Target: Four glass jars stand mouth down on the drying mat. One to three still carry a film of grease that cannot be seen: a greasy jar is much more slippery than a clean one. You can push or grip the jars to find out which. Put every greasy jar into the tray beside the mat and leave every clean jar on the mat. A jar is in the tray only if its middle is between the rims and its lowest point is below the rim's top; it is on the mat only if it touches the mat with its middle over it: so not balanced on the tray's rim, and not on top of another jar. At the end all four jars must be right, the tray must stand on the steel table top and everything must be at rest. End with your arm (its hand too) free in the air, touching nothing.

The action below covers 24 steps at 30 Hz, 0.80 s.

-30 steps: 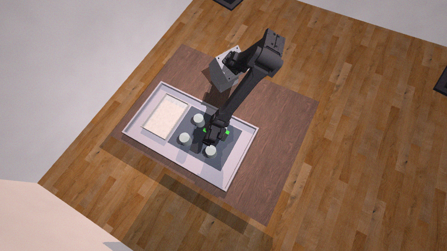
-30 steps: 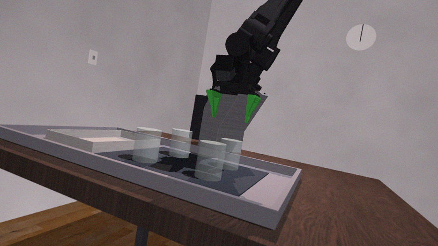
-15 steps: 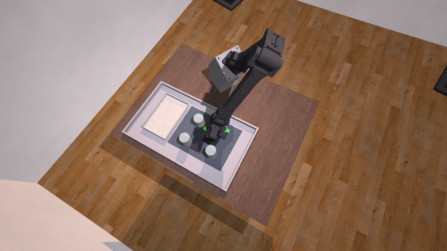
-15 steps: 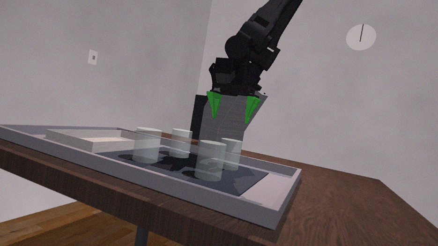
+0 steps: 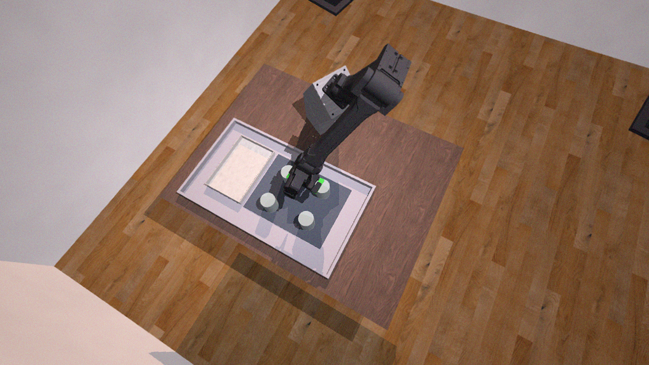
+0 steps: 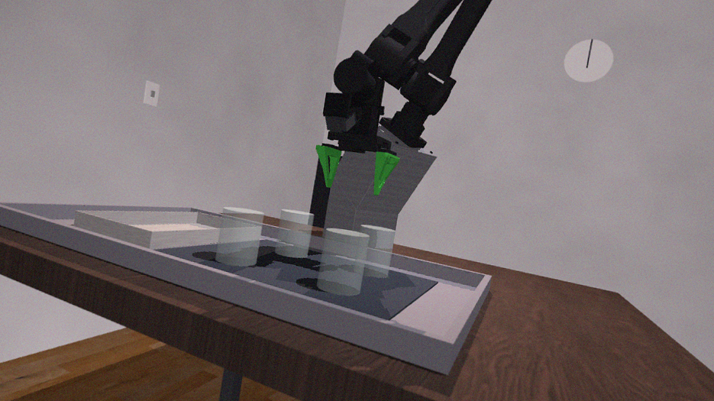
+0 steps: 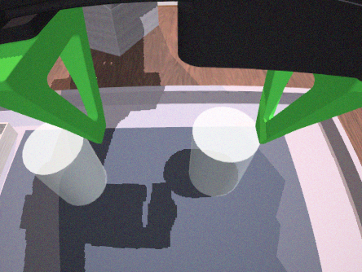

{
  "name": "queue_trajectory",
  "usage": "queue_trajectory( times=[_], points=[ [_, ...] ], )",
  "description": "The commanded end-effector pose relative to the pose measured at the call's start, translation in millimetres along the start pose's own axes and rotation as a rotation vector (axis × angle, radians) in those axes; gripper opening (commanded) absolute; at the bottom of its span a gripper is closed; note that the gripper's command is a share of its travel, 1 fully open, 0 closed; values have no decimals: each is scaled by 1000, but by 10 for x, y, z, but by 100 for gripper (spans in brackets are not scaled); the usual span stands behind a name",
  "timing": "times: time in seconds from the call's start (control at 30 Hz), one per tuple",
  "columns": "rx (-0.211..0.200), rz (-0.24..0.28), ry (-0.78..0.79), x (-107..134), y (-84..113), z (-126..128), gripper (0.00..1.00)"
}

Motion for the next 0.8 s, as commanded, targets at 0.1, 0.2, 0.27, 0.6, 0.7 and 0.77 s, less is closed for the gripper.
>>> queue_trajectory(
  times=[0.1,0.2,0.27,0.6,0.7,0.77],
  points=[
    [6,-3,27,155,-10,-568,100],
    [6,-3,27,227,-9,-801,100],
    [6,-3,27,227,-9,-801,100],
    [6,-3,27,369,-193,-1268,100],
    [6,-3,27,369,-379,-1269,100],
    [6,-3,27,369,-441,-1270,100]
  ],
)
Point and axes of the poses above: the point where the finger pads meet when closed, its own y axis back along the fingers, its own z axis across the jaws, x = y × z, the point moved 1 cm from there along y, back along the fingers, and after that the axes turned 2 degrees about y, right-handed, at the moved point
